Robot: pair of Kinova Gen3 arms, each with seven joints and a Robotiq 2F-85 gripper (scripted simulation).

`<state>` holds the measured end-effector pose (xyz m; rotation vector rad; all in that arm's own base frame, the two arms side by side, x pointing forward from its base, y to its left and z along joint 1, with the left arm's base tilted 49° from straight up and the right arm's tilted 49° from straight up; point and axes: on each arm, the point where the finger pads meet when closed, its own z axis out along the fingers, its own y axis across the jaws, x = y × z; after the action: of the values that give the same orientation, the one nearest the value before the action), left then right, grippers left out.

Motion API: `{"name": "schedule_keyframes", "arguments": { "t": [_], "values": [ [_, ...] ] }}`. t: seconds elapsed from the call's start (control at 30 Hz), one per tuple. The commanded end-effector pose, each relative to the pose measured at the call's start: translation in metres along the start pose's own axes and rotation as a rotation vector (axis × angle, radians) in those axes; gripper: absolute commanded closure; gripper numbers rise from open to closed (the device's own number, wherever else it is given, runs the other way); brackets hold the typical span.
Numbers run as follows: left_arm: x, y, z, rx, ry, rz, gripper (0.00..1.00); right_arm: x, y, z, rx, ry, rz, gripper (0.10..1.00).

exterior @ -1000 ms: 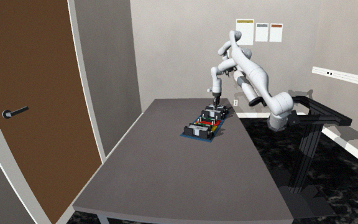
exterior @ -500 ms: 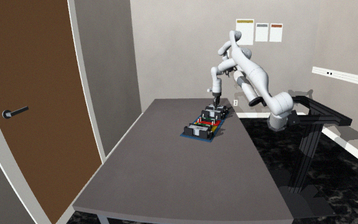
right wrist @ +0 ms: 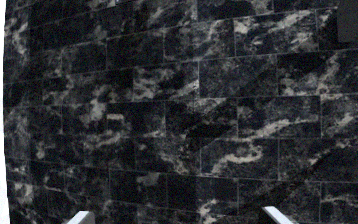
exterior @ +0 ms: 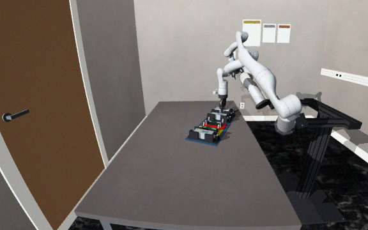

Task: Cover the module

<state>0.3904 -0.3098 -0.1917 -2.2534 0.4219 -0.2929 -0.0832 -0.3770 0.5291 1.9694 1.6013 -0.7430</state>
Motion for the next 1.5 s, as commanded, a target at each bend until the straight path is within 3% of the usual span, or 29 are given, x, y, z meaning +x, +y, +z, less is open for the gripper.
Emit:
{"name": "schedule_keyframes", "arguments": {
  "t": [0.0, 0.1, 0.33, 0.37, 0.67, 1.47],
  "values": [
    [0.001, 0.001, -0.02, -0.005, 0.006, 0.0, 1.0, 0.0, 0.0, 0.0, 0.0, -0.001, 0.001, 0.1],
    [0.001, 0.001, -0.029, -0.005, 0.006, 0.0, 1.0, 0.0, 0.0, 0.0, 0.0, -0.001, 0.001, 0.1],
    [0.001, 0.001, -0.029, -0.005, 0.006, 0.0, 1.0, 0.0, 0.0, 0.0, 0.0, -0.001, 0.001, 0.1],
    [-0.001, 0.0, -0.021, 0.001, -0.002, 0.002, 1.0, 0.0, 0.0, 0.0, 0.0, -0.001, 0.001, 0.1],
    [-0.002, 0.0, -0.048, 0.001, -0.002, 0.002, 1.0, 0.0, 0.0, 0.0, 0.0, -0.001, 0.001, 0.1],
    [-0.004, 0.0, -0.042, 0.002, -0.008, 0.005, 0.991, 0.0, 0.0, 0.0, 0.0, -0.001, 0.001, 0.1]
  ]
}}
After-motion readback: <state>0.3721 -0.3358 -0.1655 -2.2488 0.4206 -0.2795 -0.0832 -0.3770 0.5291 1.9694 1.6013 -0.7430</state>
